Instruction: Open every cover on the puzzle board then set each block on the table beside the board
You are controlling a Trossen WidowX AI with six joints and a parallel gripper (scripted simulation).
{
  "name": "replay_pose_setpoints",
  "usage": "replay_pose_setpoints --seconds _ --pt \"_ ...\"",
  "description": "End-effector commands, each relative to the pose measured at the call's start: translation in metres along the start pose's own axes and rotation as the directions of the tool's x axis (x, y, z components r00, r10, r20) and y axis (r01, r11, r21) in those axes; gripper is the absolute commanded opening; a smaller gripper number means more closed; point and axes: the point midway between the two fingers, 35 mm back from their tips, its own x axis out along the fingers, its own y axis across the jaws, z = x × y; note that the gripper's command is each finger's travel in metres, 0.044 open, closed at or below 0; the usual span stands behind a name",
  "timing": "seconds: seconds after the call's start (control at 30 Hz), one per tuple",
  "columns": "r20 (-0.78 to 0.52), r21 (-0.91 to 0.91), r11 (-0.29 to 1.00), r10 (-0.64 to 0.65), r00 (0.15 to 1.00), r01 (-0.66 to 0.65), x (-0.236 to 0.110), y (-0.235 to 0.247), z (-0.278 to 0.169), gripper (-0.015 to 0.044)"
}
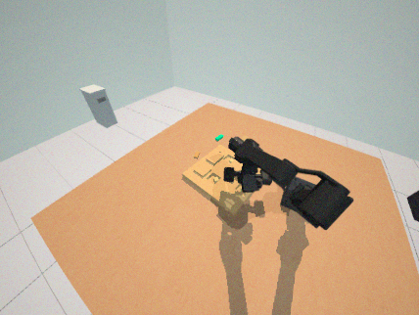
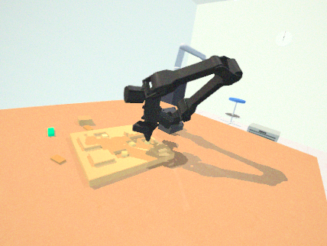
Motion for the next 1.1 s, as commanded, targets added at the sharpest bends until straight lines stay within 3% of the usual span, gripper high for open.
replay_pose_setpoints --seconds 0.0,1.07 --pt "0.004 0.0 1.0 -0.002 1.0 0.002 0.0032 -0.0011 0.002 0.0" --pt "0.004 0.022 1.0 -0.002 1.0 0.002 0.0034 -0.0009 0.0023 0.0"
